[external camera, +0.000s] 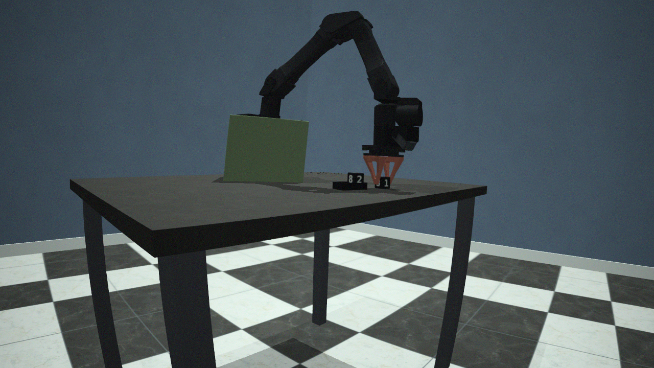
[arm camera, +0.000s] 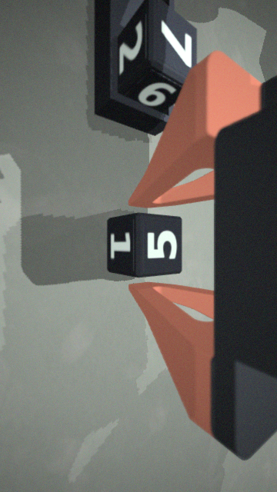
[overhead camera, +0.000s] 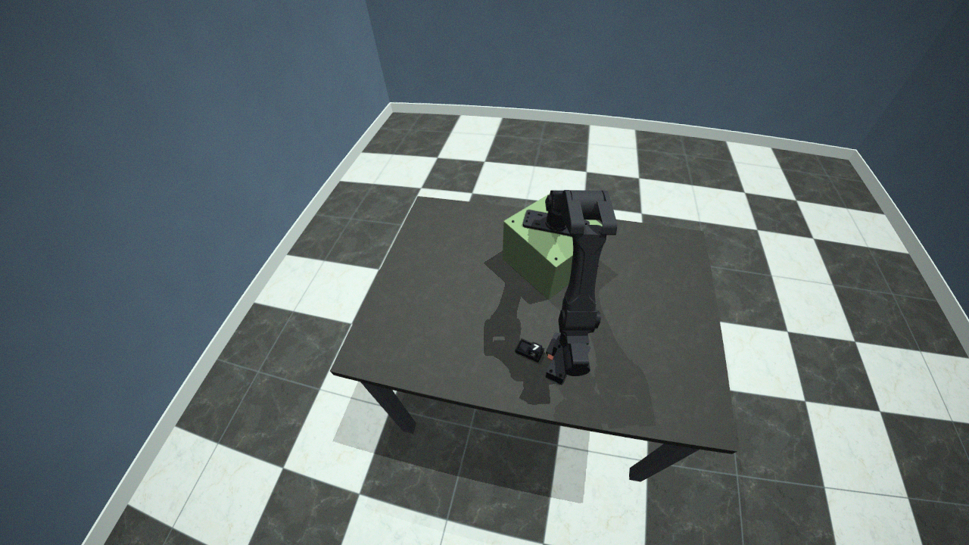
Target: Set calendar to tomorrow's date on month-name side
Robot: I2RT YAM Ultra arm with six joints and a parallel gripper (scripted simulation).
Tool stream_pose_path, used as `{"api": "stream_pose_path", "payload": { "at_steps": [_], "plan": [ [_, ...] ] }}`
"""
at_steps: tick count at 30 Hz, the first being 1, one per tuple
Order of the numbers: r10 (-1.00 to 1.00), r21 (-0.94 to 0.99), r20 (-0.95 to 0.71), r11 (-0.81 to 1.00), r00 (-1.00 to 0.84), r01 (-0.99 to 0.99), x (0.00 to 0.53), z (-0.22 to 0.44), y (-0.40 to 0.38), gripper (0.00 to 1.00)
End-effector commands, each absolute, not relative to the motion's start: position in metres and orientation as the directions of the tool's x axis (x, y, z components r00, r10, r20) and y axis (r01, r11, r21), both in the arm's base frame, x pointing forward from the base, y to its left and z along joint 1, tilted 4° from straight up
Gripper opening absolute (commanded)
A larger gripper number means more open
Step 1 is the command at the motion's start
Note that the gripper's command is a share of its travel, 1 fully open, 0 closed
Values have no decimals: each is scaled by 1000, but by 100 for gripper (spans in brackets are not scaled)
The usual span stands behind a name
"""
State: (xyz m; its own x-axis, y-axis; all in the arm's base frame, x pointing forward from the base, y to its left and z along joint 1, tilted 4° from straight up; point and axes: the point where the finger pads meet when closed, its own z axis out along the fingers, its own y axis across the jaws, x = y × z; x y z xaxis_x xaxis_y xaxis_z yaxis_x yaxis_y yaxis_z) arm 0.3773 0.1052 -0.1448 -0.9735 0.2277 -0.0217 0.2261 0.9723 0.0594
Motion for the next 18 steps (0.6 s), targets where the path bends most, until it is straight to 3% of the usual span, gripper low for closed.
{"api": "stream_pose_path", "payload": {
  "at_steps": [1,18],
  "plan": [
    [228,64,-36,972,-973,225,382,-141,106,45],
    [228,64,-36,972,-973,225,381,-115,104,45]
  ]
}}
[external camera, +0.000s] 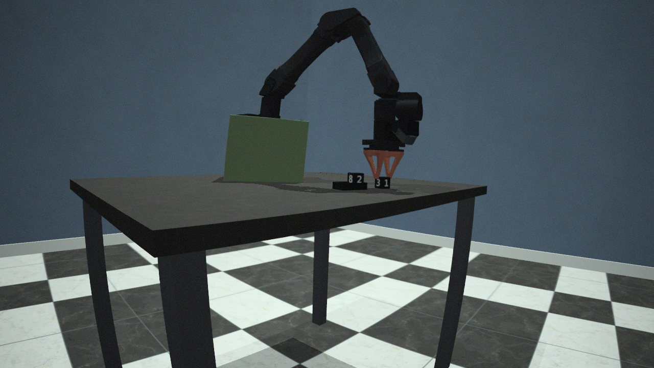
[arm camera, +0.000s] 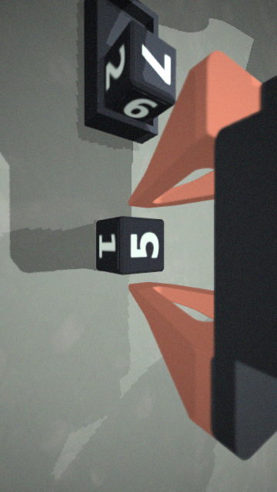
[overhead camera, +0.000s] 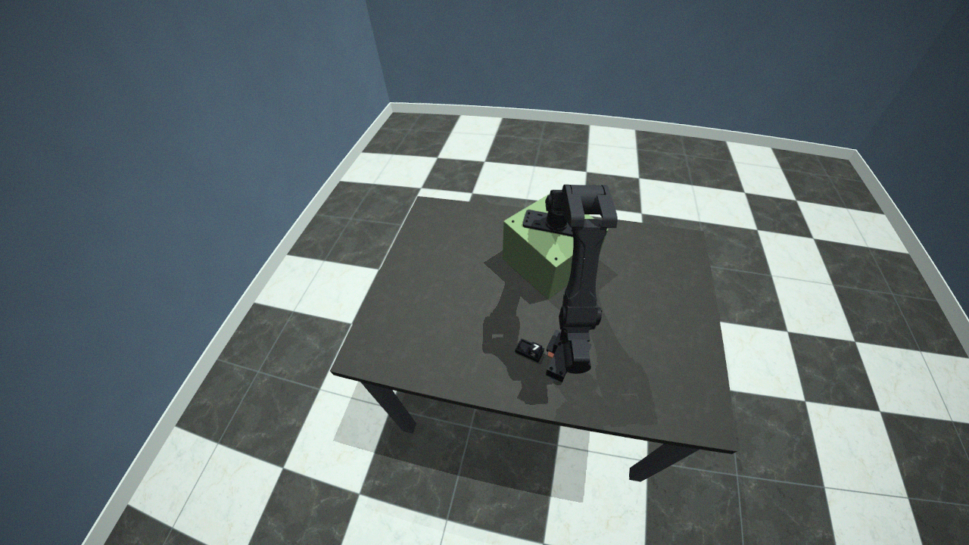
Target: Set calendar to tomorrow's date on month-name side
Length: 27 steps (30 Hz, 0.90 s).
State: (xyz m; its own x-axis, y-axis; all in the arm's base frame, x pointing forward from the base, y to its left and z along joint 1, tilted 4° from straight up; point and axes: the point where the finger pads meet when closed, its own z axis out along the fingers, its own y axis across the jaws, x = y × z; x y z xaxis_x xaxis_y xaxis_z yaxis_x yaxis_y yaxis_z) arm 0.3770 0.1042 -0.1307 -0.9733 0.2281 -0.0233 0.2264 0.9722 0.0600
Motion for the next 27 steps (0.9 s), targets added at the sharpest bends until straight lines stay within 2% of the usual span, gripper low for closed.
{"api": "stream_pose_path", "payload": {
  "at_steps": [1,20,21,27],
  "plan": [
    [228,64,-36,972,-973,225,380,-110,104,45],
    [228,64,-36,972,-973,225,378,-51,101,45],
    [228,64,-36,972,-973,225,378,-51,101,100],
    [228,64,-36,972,-973,225,378,-51,101,100]
  ]
}}
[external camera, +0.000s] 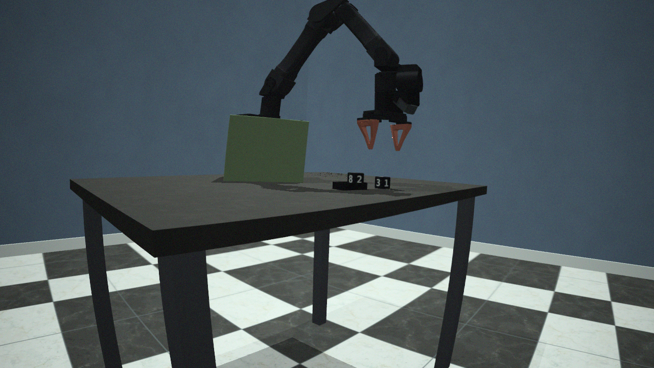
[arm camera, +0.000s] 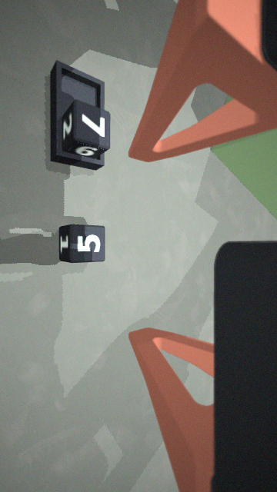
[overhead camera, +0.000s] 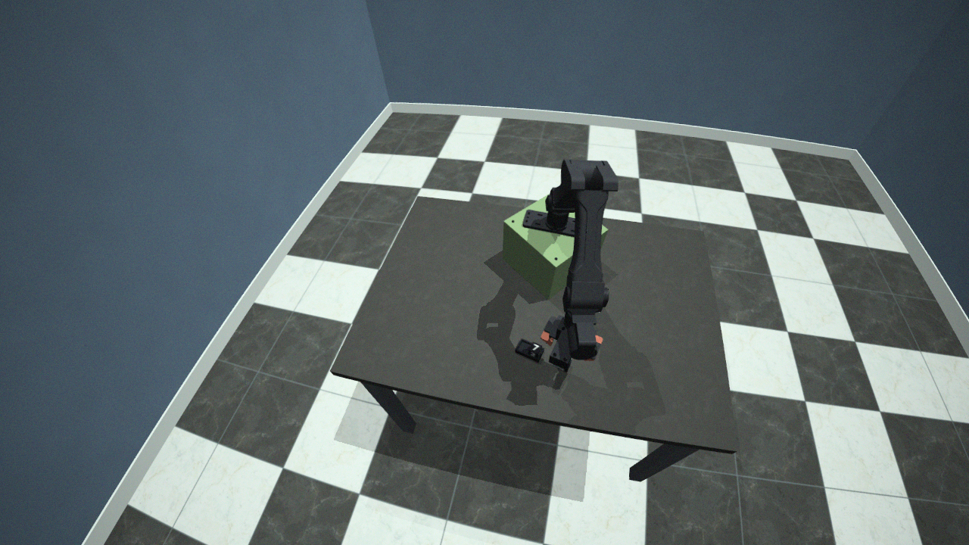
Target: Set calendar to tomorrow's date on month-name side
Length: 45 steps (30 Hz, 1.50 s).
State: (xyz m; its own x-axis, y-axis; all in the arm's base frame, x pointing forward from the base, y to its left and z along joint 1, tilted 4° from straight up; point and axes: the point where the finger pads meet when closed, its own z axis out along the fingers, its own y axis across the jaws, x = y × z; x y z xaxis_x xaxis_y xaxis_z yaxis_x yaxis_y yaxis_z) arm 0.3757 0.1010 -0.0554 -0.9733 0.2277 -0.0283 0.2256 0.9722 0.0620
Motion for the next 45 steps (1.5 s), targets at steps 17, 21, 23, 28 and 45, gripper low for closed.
{"api": "stream_pose_path", "payload": {
  "at_steps": [17,21,23,28,45],
  "plan": [
    [231,64,-36,971,-972,228,378,-51,101,100],
    [296,67,-31,954,-955,293,378,-52,101,100],
    [371,69,-26,927,-928,368,378,-52,101,100],
    [574,73,-9,817,-819,572,378,-54,101,100],
    [928,66,32,368,-370,928,377,-58,101,100]
  ]
}}
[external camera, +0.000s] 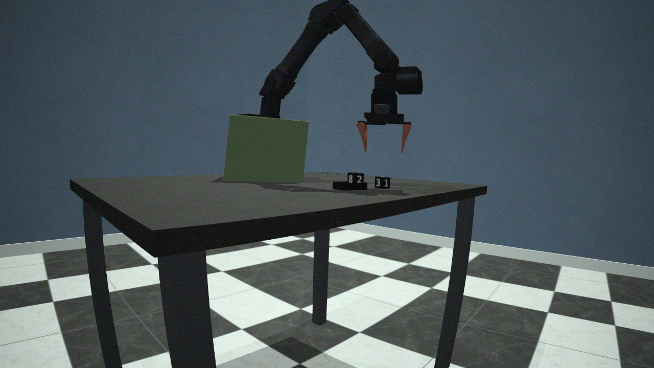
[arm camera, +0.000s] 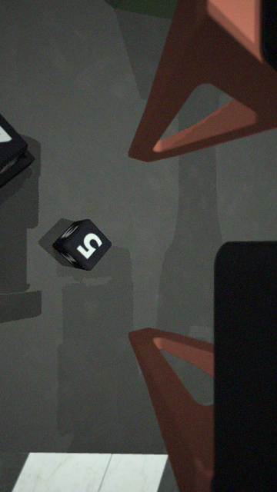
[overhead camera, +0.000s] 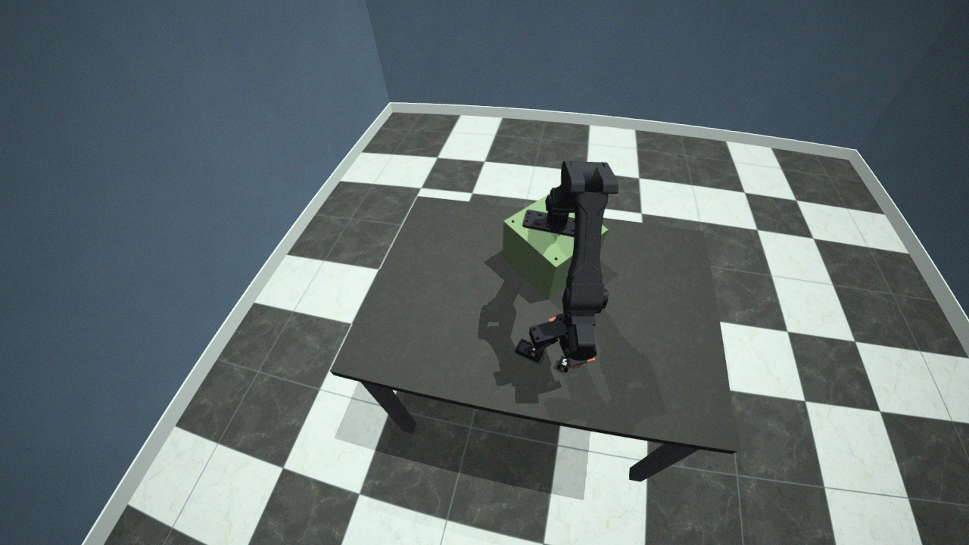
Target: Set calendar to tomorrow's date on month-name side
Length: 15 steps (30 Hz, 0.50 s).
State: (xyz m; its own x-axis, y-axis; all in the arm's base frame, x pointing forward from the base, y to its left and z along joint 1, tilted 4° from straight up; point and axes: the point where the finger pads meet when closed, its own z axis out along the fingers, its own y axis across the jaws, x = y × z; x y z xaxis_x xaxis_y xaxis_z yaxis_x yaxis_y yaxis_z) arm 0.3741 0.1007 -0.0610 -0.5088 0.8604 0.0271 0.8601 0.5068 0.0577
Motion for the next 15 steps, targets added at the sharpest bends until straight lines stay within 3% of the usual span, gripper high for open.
{"api": "stream_pose_path", "payload": {
  "at_steps": [1,4,15],
  "plan": [
    [941,65,35,333,-336,941,377,-58,101,100],
    [942,65,35,330,-333,942,377,-58,101,100],
    [991,42,60,-122,119,992,377,-61,101,100]
  ]
}}
